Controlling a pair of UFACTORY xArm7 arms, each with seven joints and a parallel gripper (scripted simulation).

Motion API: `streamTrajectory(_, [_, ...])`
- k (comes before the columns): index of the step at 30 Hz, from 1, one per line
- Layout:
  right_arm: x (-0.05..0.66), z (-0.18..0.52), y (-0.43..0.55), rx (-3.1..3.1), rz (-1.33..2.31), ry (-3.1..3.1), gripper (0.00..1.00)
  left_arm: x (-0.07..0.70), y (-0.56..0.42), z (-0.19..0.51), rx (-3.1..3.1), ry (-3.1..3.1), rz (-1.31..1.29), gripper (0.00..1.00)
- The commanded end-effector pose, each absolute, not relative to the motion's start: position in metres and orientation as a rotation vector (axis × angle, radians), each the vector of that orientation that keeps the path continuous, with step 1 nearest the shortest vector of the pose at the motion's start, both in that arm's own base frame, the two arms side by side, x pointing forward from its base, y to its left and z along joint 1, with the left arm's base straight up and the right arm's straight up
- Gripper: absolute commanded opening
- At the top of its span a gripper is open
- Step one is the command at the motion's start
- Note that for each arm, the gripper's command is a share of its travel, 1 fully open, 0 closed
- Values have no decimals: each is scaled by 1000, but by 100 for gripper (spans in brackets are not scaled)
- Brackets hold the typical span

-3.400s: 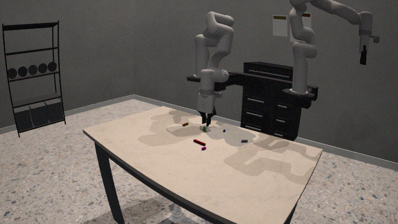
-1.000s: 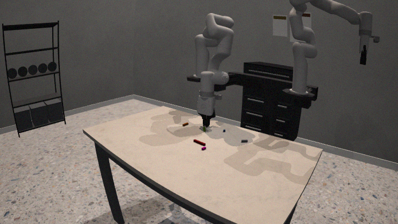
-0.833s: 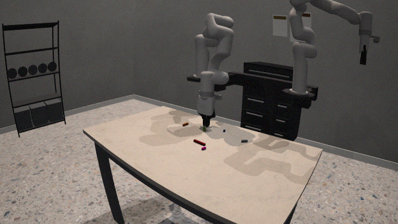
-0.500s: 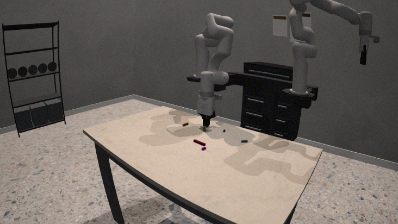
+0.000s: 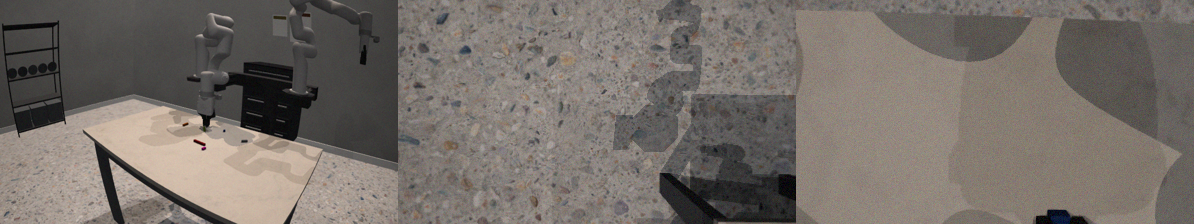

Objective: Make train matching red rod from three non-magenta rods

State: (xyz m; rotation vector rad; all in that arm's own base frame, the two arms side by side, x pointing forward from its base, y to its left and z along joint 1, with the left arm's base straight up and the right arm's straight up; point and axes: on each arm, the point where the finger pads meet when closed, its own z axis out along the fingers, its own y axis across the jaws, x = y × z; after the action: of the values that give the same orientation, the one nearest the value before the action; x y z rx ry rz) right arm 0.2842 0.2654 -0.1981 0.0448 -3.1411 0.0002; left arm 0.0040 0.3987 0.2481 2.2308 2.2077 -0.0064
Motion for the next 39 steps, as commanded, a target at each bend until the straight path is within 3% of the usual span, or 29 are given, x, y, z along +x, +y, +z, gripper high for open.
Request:
streamTrajectory(1, [285, -197, 266, 44, -3, -3144, 6, 4, 400, 250, 2233, 2210, 0, 100])
streamTrajectory(21, [285, -100, 266, 44, -4, -3143, 6, 4, 400, 250, 2233, 2210, 0, 100])
streamTrajectory(34, [286, -97, 268, 50, -5, -3143, 6, 4, 400, 250, 2233, 2210, 0, 100])
streamTrajectory(39, [297, -98, 320, 251, -25, -3130, 6, 4, 400, 250, 2233, 2210, 0, 100])
